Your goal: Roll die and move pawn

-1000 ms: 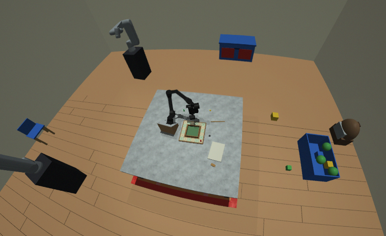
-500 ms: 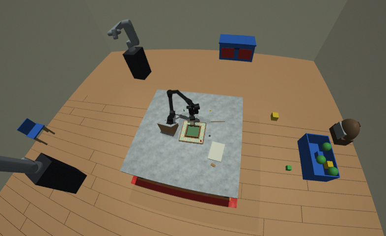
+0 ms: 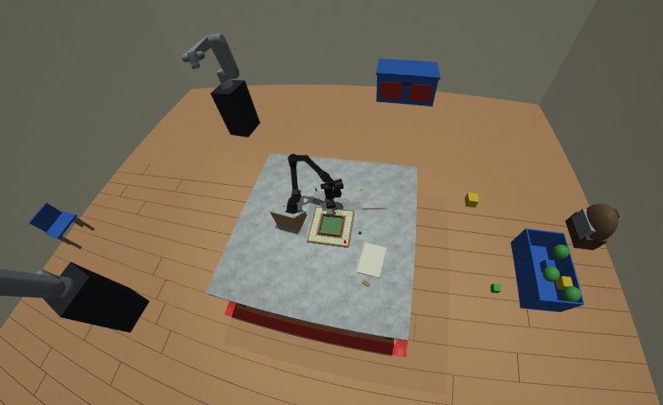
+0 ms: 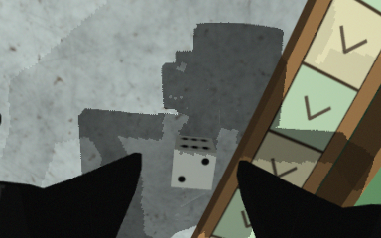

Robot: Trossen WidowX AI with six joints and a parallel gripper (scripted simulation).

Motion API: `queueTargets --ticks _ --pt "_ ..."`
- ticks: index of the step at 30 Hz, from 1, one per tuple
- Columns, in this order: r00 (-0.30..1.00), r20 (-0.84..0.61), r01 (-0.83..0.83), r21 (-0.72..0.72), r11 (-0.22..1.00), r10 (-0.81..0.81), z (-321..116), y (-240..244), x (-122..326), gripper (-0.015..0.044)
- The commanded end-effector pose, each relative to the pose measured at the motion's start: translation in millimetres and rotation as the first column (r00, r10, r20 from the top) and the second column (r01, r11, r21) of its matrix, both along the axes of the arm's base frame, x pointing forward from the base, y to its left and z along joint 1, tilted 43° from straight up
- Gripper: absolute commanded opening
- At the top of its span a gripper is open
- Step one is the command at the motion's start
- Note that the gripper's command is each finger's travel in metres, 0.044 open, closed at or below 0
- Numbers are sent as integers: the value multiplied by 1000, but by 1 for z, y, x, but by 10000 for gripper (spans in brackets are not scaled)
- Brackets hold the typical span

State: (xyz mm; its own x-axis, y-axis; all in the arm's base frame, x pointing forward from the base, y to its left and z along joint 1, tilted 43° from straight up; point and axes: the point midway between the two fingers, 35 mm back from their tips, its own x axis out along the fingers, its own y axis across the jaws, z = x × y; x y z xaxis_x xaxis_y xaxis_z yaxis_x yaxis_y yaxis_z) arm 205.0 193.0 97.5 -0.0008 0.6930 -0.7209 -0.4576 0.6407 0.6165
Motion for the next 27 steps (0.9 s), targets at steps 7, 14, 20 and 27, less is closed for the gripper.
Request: queueTargets --ticks 7,14,20,27 --pt "1000 -18 1 -9 1000 -1 -16 10 -3 275" --pt "1000 -18 1 -9 1000 -1 -16 10 -3 144" --pt "1000 -18 1 -9 1000 -1 -16 10 -3 104" --pt "1000 -18 1 -11 1000 -1 -14 7 -2 0"
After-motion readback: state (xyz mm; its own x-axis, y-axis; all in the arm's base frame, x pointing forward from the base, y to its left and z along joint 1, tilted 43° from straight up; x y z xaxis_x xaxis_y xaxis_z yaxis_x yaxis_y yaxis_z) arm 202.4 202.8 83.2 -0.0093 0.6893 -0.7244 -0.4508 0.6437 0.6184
